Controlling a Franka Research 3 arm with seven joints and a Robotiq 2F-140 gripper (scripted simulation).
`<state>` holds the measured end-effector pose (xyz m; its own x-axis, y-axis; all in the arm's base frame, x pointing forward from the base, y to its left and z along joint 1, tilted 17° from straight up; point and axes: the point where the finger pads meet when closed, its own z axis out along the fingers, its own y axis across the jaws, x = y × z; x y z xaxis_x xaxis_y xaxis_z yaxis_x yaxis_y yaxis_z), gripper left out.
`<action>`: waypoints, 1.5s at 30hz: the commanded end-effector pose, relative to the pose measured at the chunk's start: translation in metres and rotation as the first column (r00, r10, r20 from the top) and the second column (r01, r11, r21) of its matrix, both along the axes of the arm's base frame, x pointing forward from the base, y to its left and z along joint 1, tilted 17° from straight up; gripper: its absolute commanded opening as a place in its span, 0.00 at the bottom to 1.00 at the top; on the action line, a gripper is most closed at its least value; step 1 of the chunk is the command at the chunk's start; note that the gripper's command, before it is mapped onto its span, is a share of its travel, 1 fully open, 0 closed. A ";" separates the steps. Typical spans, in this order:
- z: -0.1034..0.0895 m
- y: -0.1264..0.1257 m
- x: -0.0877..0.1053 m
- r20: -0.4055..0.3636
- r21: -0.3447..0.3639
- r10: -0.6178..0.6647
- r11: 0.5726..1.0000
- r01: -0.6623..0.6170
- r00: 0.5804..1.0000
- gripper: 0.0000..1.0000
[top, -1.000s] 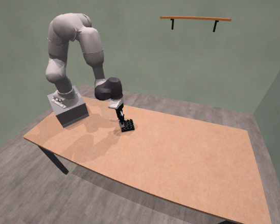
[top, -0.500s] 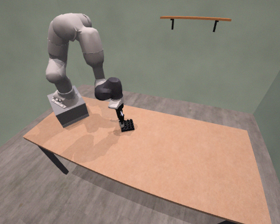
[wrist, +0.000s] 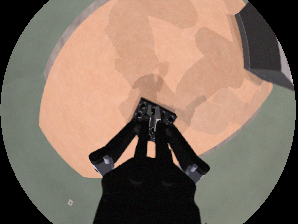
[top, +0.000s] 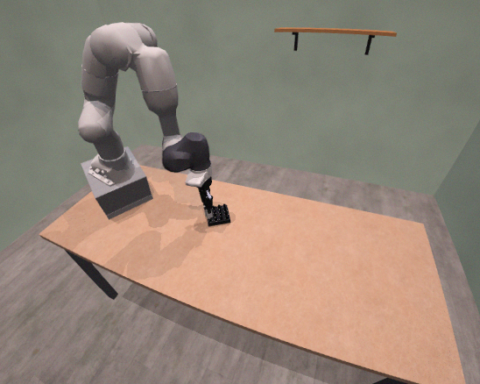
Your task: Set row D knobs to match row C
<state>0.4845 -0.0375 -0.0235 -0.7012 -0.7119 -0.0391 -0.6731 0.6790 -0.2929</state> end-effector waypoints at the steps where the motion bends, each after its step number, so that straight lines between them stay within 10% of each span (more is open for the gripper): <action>1: 0.000 0.000 0.002 0.004 0.002 -0.002 1.000 0.002 1.000 0.05; 23: 0.000 0.000 0.002 -0.003 -0.007 0.036 0.999 -0.036 0.999 0.05; 45: 0.000 0.000 0.002 -0.089 -0.081 0.386 0.916 -0.393 0.918 0.05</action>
<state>0.4850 -0.0378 -0.0236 -0.4850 -0.8734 0.0454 -0.8400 0.4508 -0.3019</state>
